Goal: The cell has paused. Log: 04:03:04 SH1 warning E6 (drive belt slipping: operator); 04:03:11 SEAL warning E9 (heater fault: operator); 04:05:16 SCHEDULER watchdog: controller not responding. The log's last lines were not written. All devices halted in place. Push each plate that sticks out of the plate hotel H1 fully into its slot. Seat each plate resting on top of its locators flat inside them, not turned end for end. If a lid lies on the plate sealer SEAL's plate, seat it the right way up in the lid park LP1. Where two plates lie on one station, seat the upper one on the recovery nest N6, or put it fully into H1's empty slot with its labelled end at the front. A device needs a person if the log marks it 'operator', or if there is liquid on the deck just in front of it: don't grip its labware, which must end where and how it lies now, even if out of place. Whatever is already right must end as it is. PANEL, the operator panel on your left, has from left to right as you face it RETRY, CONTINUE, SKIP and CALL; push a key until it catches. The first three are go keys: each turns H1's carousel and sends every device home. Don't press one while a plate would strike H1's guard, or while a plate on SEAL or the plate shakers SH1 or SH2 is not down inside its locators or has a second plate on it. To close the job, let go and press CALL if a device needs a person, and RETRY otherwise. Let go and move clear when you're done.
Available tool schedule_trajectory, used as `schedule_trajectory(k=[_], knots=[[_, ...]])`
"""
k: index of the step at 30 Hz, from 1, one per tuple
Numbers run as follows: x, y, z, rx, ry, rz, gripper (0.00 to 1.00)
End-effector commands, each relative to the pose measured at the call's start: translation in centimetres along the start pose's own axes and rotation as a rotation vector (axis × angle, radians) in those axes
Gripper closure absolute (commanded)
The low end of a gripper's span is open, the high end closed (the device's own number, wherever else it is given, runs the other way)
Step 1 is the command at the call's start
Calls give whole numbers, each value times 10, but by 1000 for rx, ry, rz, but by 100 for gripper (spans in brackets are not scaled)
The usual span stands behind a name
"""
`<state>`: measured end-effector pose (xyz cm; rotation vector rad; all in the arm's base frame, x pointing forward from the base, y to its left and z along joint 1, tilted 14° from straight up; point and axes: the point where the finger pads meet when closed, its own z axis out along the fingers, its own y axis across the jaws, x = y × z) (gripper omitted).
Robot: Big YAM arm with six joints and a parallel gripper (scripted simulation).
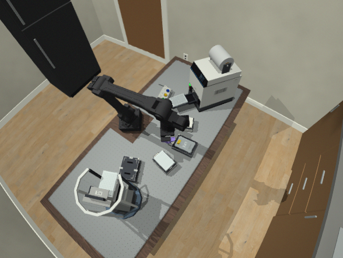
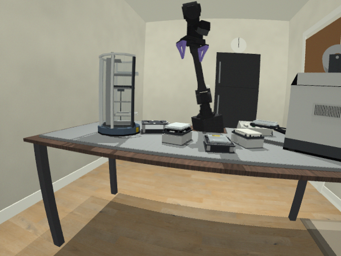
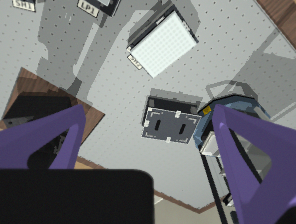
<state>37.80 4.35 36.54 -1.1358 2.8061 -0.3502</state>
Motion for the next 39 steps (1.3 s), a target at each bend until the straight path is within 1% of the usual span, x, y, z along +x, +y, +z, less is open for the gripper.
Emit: schedule_trajectory(k=[1, 14, 16, 29, 39], knots=[[-5, -3, -16, 15, -27, -113, 0], [-5, -3, -16, 19, -24, -416, 0], [-5, -3, -16, 19, -24, -416, 0], [-5, -3, -16, 22, -21, -716, 0], [-5, -3, -16, 22, -21, -716, 0]])
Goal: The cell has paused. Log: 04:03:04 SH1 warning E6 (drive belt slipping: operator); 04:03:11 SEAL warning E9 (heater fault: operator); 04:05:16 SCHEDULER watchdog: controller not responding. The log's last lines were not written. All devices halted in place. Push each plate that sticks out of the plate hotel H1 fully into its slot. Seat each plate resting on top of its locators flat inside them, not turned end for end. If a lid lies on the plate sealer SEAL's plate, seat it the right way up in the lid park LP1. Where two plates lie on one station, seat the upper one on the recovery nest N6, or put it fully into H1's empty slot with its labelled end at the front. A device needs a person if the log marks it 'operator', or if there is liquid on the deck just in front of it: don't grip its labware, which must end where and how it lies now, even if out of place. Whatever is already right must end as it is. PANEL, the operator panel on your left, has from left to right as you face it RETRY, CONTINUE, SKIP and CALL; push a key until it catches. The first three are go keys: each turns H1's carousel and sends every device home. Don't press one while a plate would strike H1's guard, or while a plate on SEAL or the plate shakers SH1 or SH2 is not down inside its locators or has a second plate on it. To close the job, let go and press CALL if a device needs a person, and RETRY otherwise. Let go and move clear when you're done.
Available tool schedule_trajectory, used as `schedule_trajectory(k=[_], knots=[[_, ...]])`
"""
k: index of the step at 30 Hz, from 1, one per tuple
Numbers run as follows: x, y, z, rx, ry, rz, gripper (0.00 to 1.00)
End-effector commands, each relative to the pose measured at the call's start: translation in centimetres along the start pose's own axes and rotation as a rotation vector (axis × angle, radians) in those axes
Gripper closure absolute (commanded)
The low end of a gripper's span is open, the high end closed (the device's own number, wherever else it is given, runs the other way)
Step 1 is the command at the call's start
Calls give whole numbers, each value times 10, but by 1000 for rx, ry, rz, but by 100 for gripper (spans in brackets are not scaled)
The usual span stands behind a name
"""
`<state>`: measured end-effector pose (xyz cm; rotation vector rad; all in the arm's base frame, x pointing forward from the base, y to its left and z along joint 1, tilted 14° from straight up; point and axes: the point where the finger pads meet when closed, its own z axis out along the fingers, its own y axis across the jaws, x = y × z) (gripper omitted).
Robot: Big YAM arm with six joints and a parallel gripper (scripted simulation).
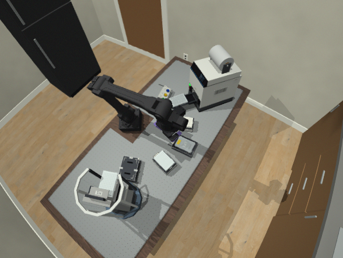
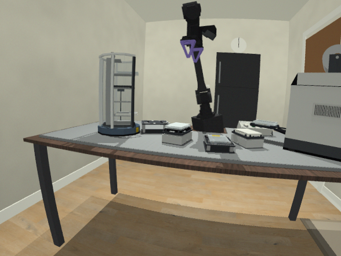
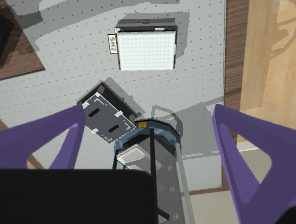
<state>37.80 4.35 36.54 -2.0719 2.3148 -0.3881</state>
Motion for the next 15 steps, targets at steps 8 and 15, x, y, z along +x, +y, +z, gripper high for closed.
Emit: schedule_trajectory(k=[8, 15], knots=[[-2, -5, -15, 26, -12, -25, 0], [-2, -5, -15, 25, -12, -22, 0]])
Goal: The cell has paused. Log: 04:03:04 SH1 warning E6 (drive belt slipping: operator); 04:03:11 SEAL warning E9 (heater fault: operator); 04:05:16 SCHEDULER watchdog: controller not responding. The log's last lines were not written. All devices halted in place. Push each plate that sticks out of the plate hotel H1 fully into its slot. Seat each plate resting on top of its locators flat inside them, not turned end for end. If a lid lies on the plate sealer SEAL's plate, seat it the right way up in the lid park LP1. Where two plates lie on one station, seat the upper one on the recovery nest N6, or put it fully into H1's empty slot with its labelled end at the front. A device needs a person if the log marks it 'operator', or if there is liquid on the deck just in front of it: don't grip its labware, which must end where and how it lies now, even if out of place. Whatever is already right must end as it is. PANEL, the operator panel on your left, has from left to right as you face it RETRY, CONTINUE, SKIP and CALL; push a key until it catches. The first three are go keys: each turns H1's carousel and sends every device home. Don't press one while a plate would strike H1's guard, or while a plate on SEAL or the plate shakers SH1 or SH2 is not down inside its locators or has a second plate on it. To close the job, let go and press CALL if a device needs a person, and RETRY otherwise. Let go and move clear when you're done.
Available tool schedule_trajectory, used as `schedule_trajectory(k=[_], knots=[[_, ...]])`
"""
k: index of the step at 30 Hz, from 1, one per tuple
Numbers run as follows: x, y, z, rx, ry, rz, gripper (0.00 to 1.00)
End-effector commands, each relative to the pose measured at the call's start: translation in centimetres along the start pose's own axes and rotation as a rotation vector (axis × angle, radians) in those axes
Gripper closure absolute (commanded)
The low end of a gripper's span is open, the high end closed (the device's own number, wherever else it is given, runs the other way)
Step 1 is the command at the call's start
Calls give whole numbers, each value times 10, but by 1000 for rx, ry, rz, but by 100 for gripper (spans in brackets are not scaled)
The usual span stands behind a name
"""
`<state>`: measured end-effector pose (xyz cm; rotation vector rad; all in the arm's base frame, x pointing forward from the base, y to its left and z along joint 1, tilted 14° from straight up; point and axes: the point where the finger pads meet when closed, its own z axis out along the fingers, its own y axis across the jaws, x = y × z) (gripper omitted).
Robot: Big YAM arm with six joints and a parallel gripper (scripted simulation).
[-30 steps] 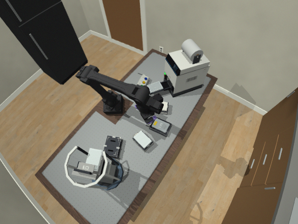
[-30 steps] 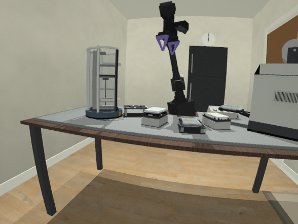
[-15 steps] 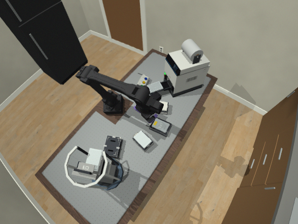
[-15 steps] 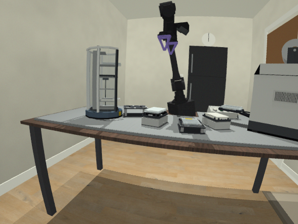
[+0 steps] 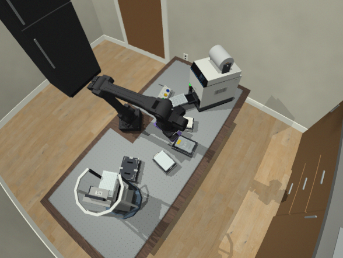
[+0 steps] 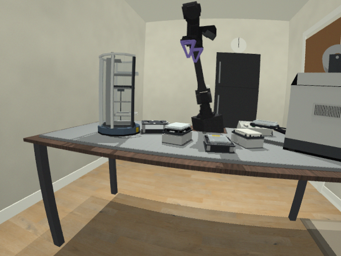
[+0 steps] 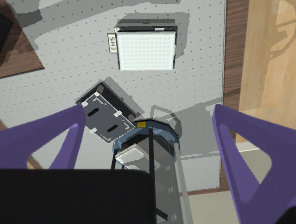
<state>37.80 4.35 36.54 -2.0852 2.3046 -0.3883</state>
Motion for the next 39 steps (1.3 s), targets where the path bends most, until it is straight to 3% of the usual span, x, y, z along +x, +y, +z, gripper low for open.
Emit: schedule_trajectory(k=[1, 20, 21, 22, 27, 31, 39], knots=[[-2, -5, -15, 26, -12, -11, 0], [-2, -5, -15, 26, -12, -11, 0], [1, 5, 1, -14, 1, -17, 0], [3, 1, 2, 6, -4, -6, 0], [6, 2, 11, 19, -7, 2, 0], [-1, 3, 15, 22, -11, -16, 0], [4, 0, 42, 8, -3, -1, 0]])
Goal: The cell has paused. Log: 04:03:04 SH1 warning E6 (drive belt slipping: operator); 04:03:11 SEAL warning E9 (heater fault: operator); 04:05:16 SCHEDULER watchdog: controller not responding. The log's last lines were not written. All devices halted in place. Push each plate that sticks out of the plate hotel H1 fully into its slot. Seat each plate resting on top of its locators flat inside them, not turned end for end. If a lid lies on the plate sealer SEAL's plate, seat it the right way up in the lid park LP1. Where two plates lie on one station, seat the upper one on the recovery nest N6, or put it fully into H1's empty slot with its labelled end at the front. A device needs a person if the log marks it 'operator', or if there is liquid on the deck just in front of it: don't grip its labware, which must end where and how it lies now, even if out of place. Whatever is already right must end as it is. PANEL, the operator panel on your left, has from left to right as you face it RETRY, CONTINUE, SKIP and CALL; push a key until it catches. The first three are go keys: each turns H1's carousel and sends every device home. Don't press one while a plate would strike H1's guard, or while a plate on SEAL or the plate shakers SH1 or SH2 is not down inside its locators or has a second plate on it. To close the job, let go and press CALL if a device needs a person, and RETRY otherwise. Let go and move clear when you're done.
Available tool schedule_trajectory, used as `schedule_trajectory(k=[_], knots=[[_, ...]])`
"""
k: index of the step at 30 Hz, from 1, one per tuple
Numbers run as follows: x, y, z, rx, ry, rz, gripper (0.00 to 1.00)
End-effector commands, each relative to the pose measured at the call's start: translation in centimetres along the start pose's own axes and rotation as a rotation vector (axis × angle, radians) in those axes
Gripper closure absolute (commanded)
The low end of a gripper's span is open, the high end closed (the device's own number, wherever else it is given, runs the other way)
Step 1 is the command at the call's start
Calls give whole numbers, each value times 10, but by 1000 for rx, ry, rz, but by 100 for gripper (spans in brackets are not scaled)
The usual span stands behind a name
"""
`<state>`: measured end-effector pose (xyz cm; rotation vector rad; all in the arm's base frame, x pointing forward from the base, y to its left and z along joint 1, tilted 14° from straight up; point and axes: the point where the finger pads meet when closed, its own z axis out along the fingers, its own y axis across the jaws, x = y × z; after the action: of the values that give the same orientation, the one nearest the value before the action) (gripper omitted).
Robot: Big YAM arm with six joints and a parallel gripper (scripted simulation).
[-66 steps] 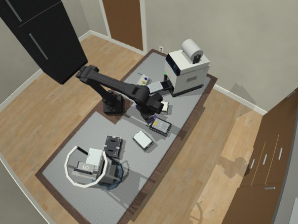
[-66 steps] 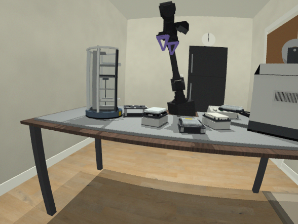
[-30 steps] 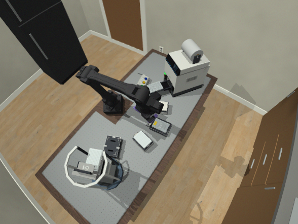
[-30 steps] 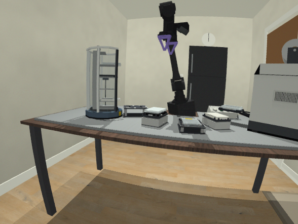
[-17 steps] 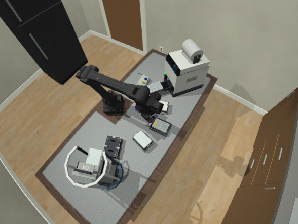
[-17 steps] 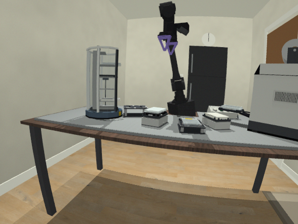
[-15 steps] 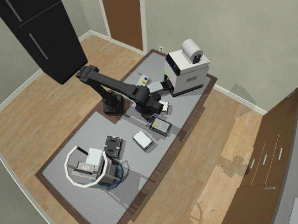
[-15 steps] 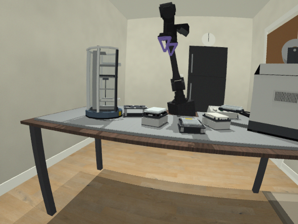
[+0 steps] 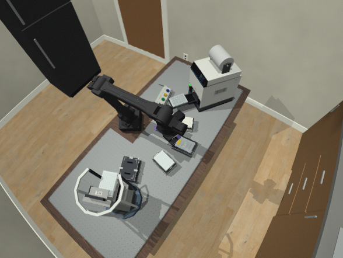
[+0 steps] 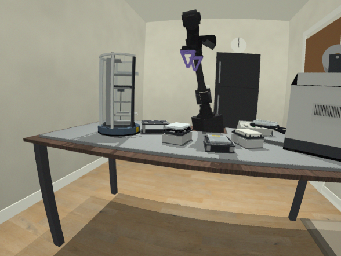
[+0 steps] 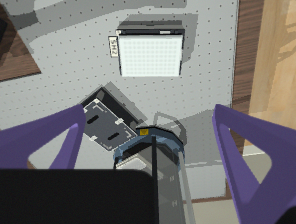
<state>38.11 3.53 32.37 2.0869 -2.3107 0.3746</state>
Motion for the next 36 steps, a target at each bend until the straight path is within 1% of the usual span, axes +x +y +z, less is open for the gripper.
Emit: schedule_trajectory(k=[1, 6, 8, 9, 12, 16, 20, 23, 25, 26, 27, 30, 34, 36], knots=[[2, -4, 2, 26, -9, -4, 0], [3, -5, 17, 22, -8, -1, 0], [3, -5, 17, 22, -8, -1, 0], [-2, -5, 18, 26, -10, -13, 0], [2, -5, 30, 15, -5, -3, 0], [1, -6, 45, 6, -3, -5, 0], [2, -5, 52, 14, -5, -4, 0], [1, -6, 63, 7, -3, -4, 0], [1, -6, 63, 7, -3, -4, 0], [-3, -8, 56, 32, -11, -14, 0], [-1, -5, 63, 21, -8, -12, 0], [1, -6, 78, 4, -3, -5, 0], [0, -6, 88, 5, -3, -8, 0], [0, -5, 90, 12, -5, -8, 0]])
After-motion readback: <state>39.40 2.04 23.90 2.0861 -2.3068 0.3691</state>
